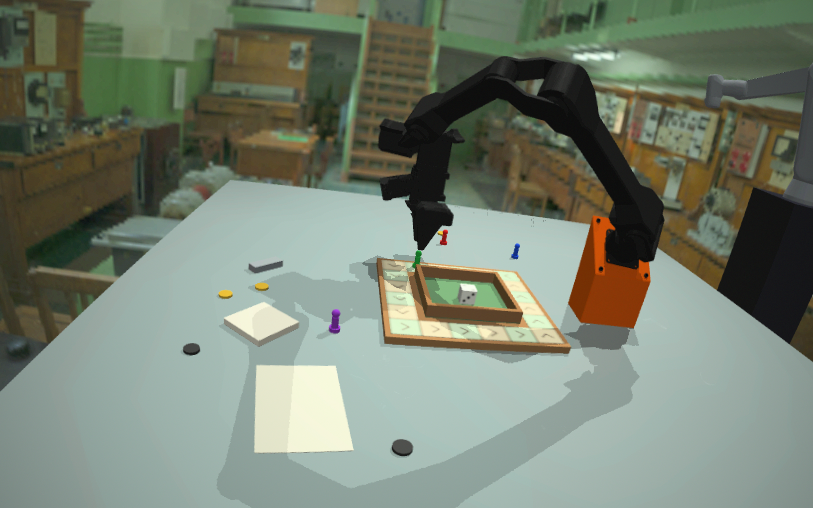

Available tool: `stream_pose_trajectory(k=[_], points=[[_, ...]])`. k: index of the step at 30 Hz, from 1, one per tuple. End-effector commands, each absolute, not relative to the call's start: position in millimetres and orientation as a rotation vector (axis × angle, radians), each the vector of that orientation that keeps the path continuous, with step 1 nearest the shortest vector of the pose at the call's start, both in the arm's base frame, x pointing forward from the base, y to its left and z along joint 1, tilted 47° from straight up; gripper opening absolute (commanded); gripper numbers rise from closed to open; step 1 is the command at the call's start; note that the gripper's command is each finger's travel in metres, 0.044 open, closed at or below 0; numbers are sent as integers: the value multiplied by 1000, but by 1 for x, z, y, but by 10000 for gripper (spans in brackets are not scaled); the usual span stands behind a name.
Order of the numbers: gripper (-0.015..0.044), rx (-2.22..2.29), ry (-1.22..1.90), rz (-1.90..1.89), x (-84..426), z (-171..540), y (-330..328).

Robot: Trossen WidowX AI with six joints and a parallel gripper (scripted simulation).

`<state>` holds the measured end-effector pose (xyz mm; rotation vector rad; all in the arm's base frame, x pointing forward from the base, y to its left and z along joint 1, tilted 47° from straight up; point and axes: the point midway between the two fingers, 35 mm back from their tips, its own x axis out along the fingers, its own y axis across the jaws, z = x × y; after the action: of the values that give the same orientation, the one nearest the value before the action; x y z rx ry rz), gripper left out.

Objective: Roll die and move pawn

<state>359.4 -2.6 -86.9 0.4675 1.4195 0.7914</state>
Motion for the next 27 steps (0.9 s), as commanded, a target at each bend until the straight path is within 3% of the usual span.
stream_pose_trajectory(k=[1, 20, 25, 27], points=[[200, 481, 1426, 789, 357, -93, 3], [200, 483, 1425, 791, 356, -112, 23], [69, 483, 1425, 791, 356, -112, 23], [55, 483, 1425, 791, 356, -112, 23]])
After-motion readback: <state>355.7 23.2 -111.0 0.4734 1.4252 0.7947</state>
